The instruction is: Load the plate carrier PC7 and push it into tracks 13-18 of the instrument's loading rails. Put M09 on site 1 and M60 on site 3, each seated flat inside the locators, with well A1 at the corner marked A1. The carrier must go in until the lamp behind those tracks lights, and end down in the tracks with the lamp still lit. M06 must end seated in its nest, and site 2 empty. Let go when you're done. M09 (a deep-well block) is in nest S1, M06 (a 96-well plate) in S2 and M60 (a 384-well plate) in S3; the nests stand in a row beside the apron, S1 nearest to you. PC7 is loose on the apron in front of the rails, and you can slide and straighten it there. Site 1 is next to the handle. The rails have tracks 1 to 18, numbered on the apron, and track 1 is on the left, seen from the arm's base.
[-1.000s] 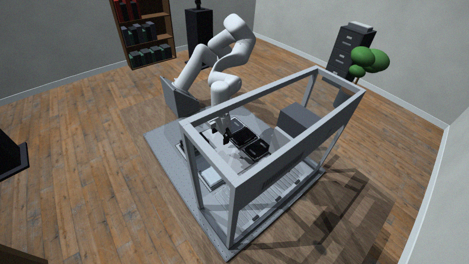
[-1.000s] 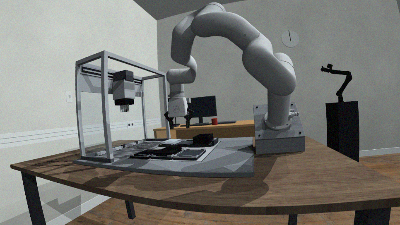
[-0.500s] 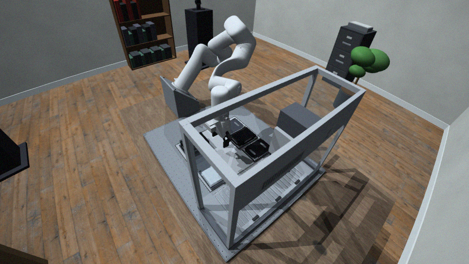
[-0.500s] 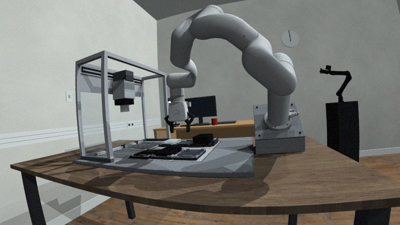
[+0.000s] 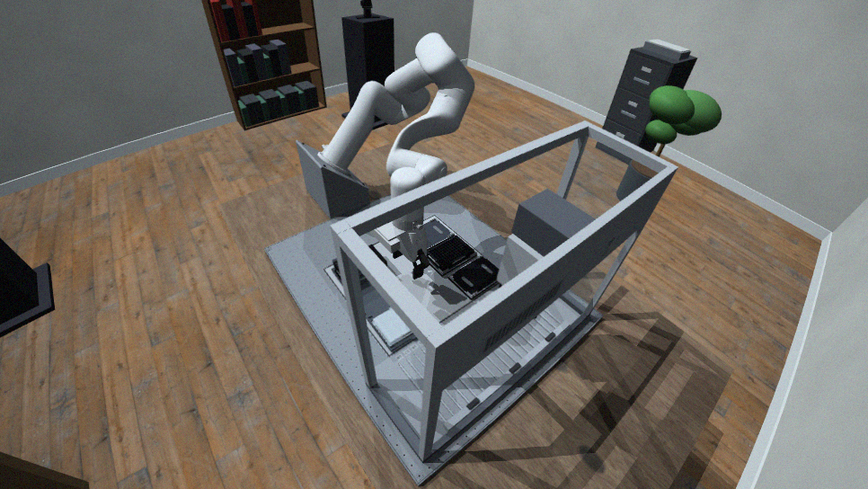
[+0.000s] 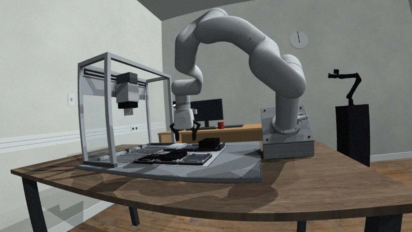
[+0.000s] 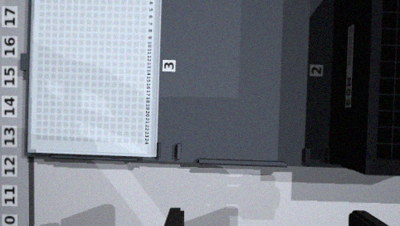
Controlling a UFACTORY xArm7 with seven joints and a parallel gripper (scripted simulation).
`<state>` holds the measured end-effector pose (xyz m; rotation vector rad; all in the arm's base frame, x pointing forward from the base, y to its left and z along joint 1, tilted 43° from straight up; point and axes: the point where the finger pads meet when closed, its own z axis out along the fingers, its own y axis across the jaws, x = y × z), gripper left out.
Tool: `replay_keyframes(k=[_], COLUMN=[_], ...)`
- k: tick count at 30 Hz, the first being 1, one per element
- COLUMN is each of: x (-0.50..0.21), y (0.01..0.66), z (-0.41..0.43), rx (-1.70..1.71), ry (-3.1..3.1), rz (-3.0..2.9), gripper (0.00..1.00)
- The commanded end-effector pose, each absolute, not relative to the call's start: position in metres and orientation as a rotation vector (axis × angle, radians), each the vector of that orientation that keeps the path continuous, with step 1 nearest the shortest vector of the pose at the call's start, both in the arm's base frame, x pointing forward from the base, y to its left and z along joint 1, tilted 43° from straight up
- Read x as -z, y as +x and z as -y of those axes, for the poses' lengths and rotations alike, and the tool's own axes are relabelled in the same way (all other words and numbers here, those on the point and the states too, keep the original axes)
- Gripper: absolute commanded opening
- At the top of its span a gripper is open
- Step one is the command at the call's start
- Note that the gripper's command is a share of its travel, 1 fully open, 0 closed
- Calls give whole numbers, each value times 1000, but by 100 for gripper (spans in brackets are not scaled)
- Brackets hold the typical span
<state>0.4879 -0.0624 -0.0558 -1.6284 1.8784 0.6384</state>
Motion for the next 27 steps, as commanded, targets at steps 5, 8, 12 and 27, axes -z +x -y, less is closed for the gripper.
replay_keyframes(k=[5, 8, 12, 27], x=[61, 65, 70, 82], y=[490, 490, 491, 493], z=[59, 56, 51, 40], rx=[-632, -632, -632, -632], ry=[-1627, -1627, -1627, -1627], rz=[-1881, -1881, -1881, -1881], gripper=[100, 100, 100, 100])
